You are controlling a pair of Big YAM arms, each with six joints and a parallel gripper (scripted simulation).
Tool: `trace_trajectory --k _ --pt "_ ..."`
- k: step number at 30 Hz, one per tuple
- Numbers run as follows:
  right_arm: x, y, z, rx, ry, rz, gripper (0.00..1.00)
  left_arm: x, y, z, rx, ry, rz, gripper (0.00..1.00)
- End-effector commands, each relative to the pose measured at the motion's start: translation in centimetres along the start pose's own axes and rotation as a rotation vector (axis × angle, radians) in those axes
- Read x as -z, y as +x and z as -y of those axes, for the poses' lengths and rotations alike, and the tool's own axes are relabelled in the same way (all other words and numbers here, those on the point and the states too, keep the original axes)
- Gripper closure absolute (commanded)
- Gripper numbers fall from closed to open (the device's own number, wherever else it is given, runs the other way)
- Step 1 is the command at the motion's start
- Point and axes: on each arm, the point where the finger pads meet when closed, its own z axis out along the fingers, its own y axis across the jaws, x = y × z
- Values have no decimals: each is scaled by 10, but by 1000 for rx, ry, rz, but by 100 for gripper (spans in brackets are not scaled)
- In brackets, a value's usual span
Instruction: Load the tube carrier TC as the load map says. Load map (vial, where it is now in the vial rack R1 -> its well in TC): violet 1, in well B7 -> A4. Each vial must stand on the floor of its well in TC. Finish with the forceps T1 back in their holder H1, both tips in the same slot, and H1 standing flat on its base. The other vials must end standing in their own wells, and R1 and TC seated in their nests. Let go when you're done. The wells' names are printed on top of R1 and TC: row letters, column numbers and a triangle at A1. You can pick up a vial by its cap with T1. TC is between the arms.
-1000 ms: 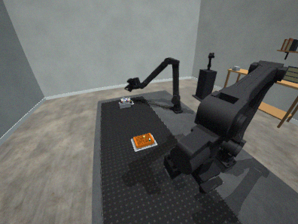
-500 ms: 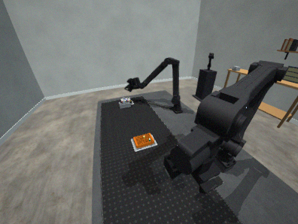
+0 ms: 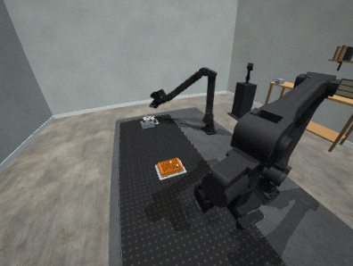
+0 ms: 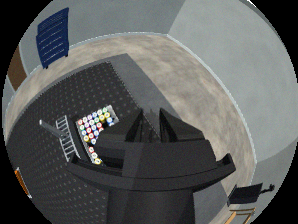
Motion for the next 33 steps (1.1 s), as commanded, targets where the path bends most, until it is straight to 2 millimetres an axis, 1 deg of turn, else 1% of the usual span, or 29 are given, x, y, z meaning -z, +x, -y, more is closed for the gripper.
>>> trace_trajectory --k 1,4,12,14,16,21,23,26,27,28,29,31,32,33 --pt "12 -42 11 -19 -6 -1 76 -8 1 4 -20 9 -27 0" --pt "19 -39 11 -24 -30 -76 76 -8 1 4 -20 9 -27 0" --pt "49 -28 8 -38 -92 -278 76 -8 1 4 -20 9 -27 0" --pt "49 -28 8 -38 -92 -278 76 -8 1 4 -20 9 -27 0" --pt "55 -23 7 -42 -108 -333 76 -8 1 4 -20 9 -27 0" --pt "76 -19 6 -51 -143 -457 76 -8 1 4 -20 9 -27 0" --pt "83 -17 5 -51 -145 -463 76 -8 1 4 -20 9 -27 0" --pt "95 -14 5 -55 -160 -517 76 -8 1 4 -20 9 -27 0" --pt "100 -3 1 -54 -165 -536 76 -8 1 4 -20 9 -27 0" --pt "103 -13 4 -56 -167 -543 76 -8 1 4 -20 9 -27 0" --pt "107 -12 4 -58 -174 -569 76 -8 1 4 -20 9 -27 0" --pt "107 -12 4 -58 -174 -569 76 -8 1 4 -20 9 -27 0" --pt "100 3 -1 -59 -191 -629 76 -8 1 4 -20 9 -27 0" --pt "104 4 -1 -61 -198 -655 76 -8 1 4 -20 9 -27 0"
